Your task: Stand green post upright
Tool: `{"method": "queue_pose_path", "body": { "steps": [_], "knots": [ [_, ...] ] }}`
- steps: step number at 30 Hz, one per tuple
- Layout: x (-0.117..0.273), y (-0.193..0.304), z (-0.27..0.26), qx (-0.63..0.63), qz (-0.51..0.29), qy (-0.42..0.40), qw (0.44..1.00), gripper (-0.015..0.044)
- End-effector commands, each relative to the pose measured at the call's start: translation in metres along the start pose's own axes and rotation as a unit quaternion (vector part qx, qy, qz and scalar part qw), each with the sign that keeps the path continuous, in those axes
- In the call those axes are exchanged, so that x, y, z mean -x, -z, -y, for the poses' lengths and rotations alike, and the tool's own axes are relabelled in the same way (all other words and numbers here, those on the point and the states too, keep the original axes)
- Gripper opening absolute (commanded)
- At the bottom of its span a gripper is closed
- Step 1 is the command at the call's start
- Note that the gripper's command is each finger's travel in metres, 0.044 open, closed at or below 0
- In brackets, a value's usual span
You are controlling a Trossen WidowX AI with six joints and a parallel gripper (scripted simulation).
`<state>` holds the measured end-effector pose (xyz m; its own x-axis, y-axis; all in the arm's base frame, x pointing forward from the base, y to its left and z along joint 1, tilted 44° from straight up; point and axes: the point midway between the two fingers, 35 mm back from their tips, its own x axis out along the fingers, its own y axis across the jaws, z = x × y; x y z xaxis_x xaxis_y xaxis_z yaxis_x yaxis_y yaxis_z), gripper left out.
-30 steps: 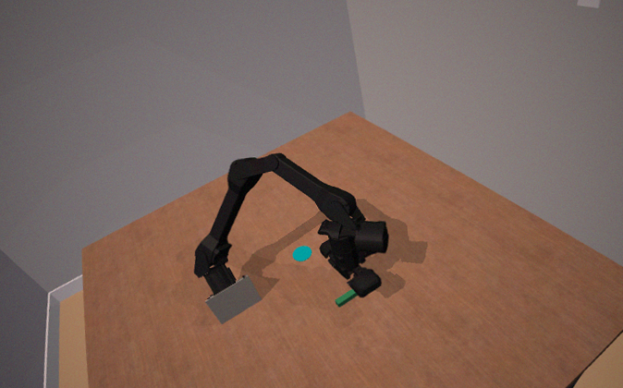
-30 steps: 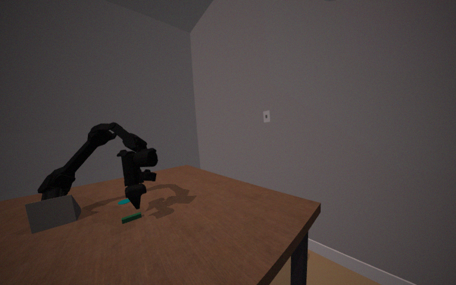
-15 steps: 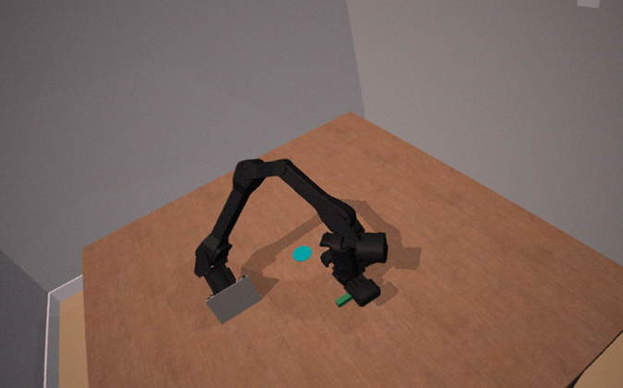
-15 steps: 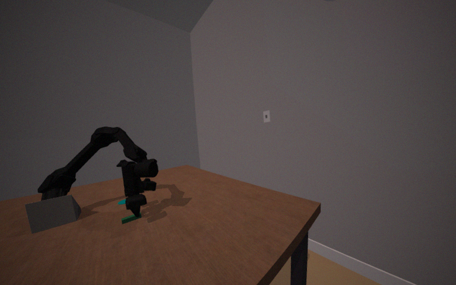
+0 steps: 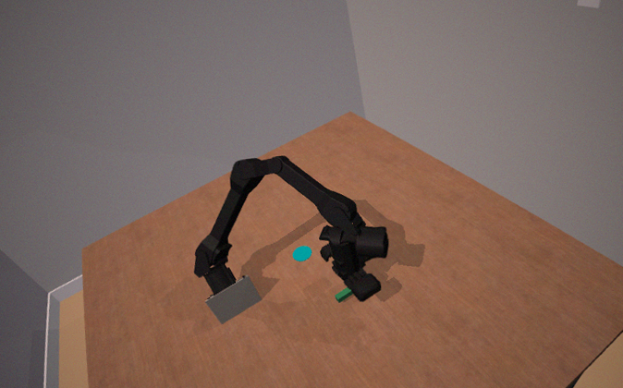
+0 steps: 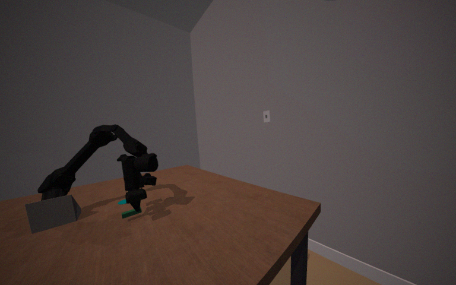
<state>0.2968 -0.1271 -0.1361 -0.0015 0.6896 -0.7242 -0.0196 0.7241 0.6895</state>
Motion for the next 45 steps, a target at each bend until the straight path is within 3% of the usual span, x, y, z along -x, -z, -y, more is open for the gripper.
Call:
{"method": "queue_pose_path", "body": {
  "steps": [1,26,45],
  "knots": [
    [0.015,-0.001,0.002,0.002,-0.001,0.003,1.0,0.0022],
    [0.094,0.003,-0.001,0.002,-0.002,0.004,1.0,0.0022],
    [0.107,0.0,-0.044,-0.035,-0.002,0.004,0.999,0.0022]
  ]
}}
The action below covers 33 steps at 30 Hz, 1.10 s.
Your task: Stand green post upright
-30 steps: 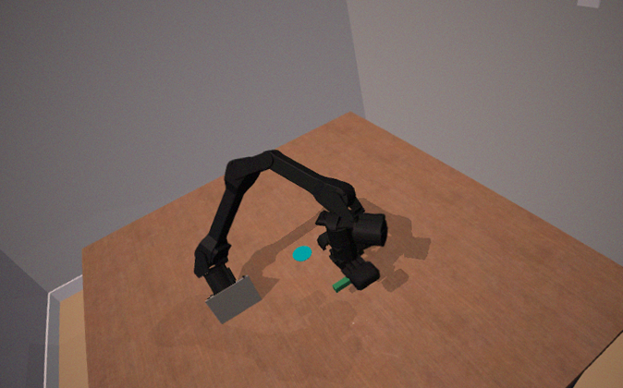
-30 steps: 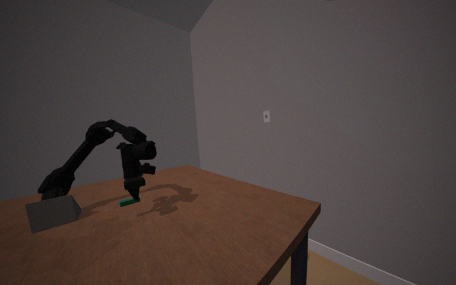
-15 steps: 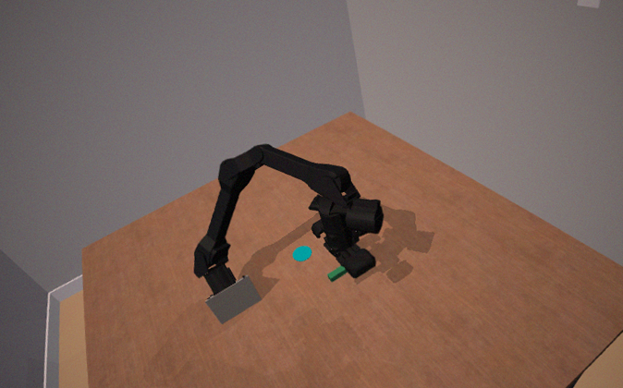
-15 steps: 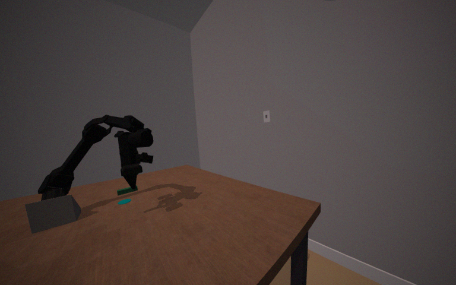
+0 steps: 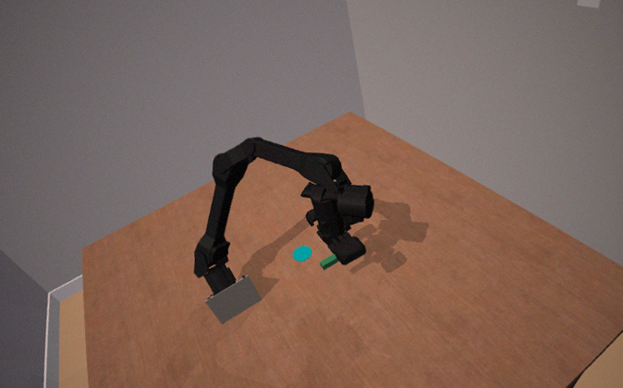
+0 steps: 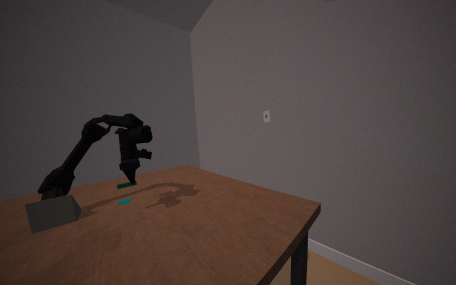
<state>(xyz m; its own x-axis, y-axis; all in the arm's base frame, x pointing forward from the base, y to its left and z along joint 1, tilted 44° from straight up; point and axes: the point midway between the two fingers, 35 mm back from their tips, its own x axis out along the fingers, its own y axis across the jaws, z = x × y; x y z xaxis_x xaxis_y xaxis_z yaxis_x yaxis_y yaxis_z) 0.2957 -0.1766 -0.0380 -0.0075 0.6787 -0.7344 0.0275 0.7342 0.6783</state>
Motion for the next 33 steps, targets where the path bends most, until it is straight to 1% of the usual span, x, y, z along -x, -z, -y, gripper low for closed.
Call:
{"method": "queue_pose_path", "body": {
  "steps": [1,33],
  "knots": [
    [0.003,0.0,-0.015,-0.014,0.001,-0.003,1.0,0.0022],
    [0.015,0.015,-0.107,-0.094,0.0,-0.005,0.996,0.0022]
  ]
}}
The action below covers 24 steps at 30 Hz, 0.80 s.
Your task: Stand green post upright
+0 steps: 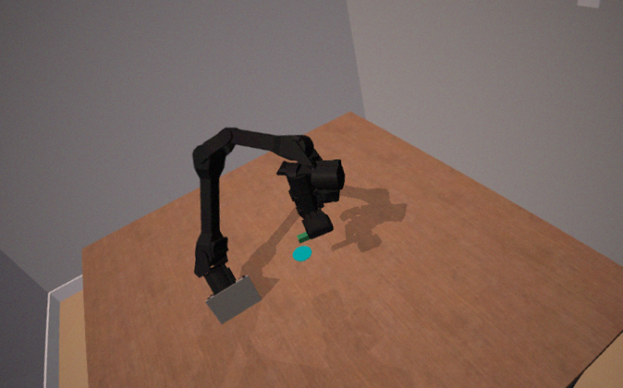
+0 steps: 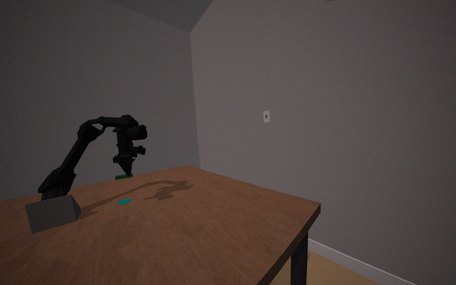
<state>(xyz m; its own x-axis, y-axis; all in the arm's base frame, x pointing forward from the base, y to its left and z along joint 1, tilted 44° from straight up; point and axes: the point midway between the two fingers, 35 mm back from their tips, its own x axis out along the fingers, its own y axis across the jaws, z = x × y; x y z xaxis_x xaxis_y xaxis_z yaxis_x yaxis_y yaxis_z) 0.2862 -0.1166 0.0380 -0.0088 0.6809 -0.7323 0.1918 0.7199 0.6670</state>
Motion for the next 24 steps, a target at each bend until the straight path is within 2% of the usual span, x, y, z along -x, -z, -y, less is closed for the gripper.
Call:
{"method": "queue_pose_path", "body": {
  "steps": [1,24],
  "knots": [
    [0.0,0.006,-0.013,-0.014,0.0,-0.004,1.0,0.0022],
    [-0.002,0.04,-0.068,-0.071,-0.002,-0.007,0.997,0.0022]
  ]
}}
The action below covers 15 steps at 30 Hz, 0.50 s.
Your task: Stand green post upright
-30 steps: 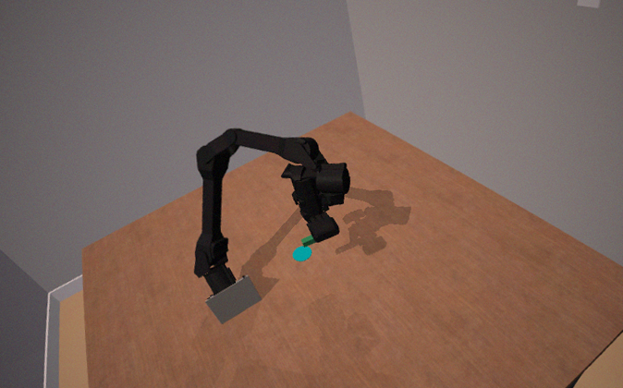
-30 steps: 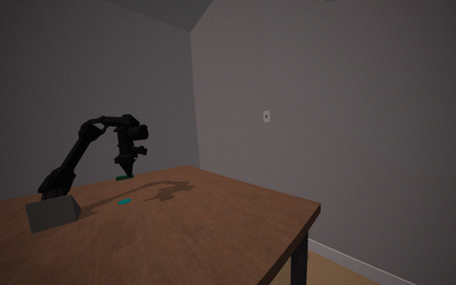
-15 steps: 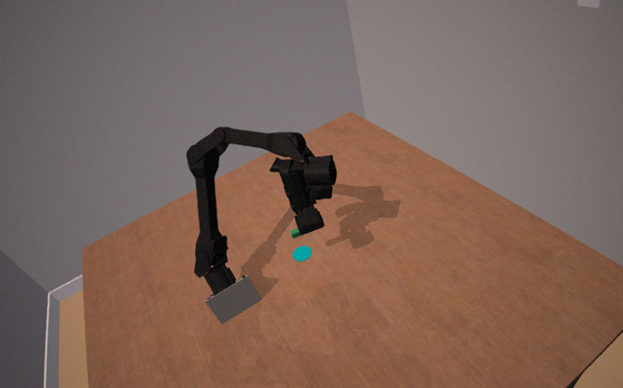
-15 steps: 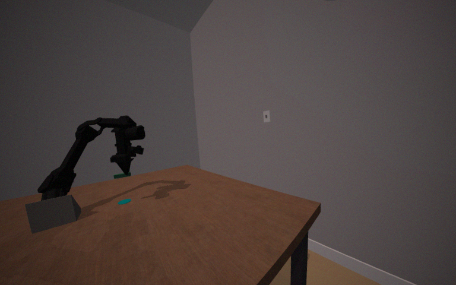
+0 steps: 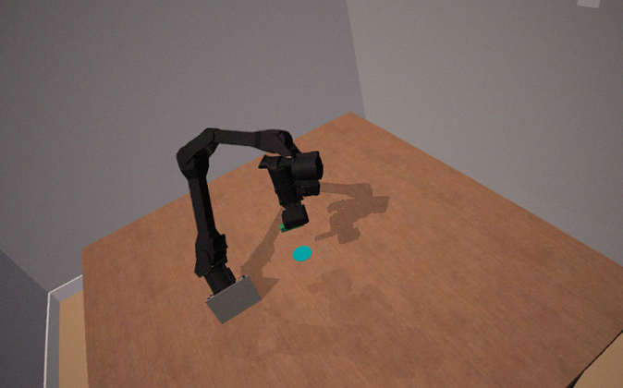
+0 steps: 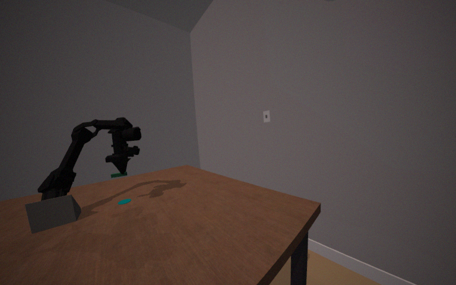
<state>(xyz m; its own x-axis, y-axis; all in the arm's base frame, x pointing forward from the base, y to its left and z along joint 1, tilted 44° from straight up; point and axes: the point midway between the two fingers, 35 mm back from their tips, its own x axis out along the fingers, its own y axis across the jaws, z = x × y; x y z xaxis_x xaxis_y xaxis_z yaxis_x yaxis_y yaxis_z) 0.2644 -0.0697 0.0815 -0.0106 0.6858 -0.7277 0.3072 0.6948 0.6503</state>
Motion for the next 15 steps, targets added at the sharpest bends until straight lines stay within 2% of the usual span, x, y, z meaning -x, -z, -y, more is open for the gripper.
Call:
{"method": "queue_pose_path", "body": {
  "steps": [1,15],
  "knots": [
    [-0.002,0.009,-0.01,-0.014,-0.001,-0.004,1.0,0.0022],
    [-0.005,0.026,-0.025,-0.031,0.002,0.004,1.0,0.0022]
  ]
}}
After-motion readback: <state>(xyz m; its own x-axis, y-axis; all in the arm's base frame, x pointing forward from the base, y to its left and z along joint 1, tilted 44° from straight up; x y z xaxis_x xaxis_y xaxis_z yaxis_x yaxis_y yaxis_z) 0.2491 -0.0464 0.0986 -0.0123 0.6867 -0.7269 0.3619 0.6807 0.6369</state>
